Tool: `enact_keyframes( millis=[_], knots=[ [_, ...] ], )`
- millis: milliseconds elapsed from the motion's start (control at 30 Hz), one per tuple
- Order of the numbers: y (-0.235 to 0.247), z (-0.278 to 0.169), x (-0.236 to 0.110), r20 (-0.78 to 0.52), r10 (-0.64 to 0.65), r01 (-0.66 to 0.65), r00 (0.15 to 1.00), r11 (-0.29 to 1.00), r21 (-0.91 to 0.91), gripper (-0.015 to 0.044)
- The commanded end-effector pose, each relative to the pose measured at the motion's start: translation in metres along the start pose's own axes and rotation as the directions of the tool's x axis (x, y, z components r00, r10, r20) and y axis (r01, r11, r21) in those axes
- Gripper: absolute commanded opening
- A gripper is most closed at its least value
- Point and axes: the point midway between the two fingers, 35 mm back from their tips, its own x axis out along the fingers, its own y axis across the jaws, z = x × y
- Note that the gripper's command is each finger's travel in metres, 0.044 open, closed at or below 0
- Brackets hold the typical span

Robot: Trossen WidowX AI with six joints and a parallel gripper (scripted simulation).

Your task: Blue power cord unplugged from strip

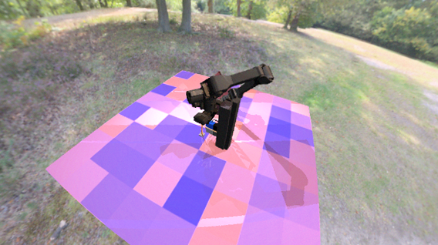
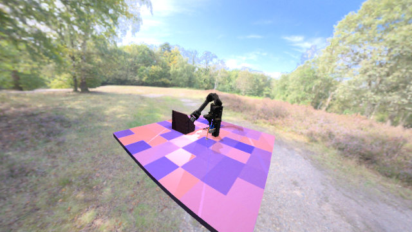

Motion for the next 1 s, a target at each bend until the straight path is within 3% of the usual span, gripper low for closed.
enact_keyframes(
  millis=[0, 967],
  knots=[
    [0.0, 0.0, 0.0, 0.0, 0.001, -0.001, 1.0, 1.0, -0.003, 0.0015],
    [0.002, 0.04, -0.003, 0.003, 0.003, -0.003, 1.0, 1.0, 0.001, 0.0]
  ],
)
